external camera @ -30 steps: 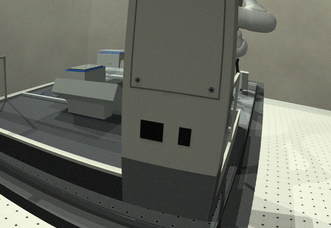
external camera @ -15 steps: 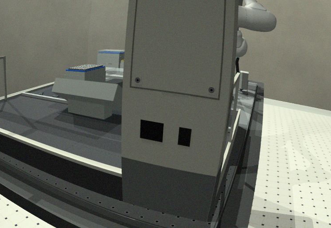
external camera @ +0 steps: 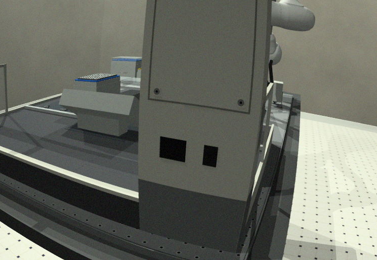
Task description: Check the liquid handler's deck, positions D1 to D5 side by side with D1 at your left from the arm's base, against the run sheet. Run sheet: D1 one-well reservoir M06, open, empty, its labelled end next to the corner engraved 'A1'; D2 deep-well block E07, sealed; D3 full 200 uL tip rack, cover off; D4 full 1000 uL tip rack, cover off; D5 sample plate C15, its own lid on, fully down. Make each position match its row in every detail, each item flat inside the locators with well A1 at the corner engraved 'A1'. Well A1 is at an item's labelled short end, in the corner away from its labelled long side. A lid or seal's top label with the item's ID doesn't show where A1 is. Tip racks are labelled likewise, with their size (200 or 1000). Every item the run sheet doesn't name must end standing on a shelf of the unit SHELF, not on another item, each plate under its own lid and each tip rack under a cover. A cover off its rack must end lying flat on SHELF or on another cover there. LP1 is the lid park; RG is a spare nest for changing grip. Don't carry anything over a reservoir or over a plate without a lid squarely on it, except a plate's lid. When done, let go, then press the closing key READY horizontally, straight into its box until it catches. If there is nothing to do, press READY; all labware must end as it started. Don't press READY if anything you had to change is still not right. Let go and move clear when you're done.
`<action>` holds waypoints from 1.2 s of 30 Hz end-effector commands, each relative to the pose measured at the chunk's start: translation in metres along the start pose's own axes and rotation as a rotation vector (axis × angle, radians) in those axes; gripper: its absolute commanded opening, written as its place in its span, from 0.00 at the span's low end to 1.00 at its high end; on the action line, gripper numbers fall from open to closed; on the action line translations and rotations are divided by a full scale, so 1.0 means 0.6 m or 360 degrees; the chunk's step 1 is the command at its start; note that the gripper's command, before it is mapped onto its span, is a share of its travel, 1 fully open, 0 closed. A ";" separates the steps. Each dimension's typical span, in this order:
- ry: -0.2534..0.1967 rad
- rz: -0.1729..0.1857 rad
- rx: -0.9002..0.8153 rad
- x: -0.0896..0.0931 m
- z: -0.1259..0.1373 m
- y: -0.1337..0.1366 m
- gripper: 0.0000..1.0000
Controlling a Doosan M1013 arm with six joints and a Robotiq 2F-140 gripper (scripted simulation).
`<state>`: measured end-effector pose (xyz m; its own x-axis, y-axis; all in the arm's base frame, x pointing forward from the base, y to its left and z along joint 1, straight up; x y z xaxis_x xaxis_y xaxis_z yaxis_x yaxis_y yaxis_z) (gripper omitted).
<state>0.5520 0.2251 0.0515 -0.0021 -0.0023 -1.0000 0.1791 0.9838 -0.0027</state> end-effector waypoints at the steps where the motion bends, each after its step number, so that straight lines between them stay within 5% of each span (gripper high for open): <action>1: -0.0001 0.0002 0.0000 -0.007 0.001 0.001 0.66; 36: -0.0001 0.0002 0.0000 -0.094 0.001 0.000 0.66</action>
<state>0.5521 0.2253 0.1049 -0.0021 -0.0022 -1.0000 0.1791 0.9838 -0.0026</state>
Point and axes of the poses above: the point where the finger pads meet when closed, its own x axis out along the fingers, its own y axis across the jaws, z = x × y, the point moved 5 cm from there along -x, back along the fingers, and after that the axes turned 11 degrees about x, right-handed, at the moved point
